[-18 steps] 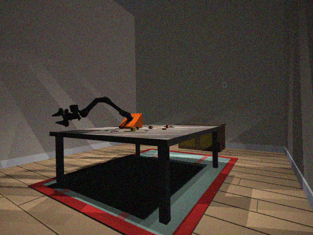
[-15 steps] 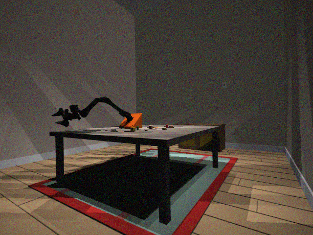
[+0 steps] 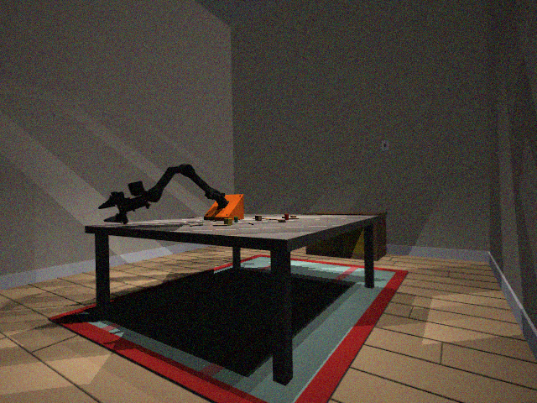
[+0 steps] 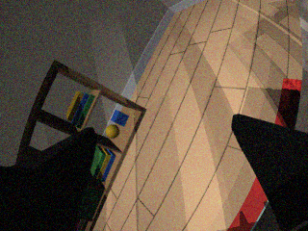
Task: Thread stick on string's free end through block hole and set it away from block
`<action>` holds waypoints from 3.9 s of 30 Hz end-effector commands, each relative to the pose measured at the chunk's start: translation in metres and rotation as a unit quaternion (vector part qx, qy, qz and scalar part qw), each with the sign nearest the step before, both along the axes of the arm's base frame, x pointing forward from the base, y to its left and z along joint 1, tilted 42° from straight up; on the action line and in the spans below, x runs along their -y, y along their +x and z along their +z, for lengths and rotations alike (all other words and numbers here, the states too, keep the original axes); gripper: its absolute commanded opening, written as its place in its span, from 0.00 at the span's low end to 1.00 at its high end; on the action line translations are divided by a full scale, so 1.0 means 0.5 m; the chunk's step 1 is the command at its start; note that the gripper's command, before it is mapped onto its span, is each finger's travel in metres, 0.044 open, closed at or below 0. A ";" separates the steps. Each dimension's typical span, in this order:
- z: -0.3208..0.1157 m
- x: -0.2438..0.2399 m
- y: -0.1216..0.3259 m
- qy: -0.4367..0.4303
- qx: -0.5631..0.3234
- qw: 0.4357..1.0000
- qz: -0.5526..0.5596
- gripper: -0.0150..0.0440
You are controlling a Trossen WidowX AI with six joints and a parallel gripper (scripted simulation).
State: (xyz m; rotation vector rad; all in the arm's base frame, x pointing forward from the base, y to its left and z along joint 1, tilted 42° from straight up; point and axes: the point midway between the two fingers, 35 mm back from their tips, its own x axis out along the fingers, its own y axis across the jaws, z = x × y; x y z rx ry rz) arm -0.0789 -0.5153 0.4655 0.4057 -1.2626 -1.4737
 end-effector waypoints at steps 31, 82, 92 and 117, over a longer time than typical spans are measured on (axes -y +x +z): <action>-0.222 -0.187 0.766 0.193 -0.373 0.867 0.268 1.00; -0.932 -1.073 0.741 -0.191 -0.856 -0.473 0.085 1.00; -0.933 -1.073 0.742 -0.189 -0.858 -0.470 0.088 0.78; -0.933 -1.073 0.742 -0.189 -0.858 -0.470 0.088 0.25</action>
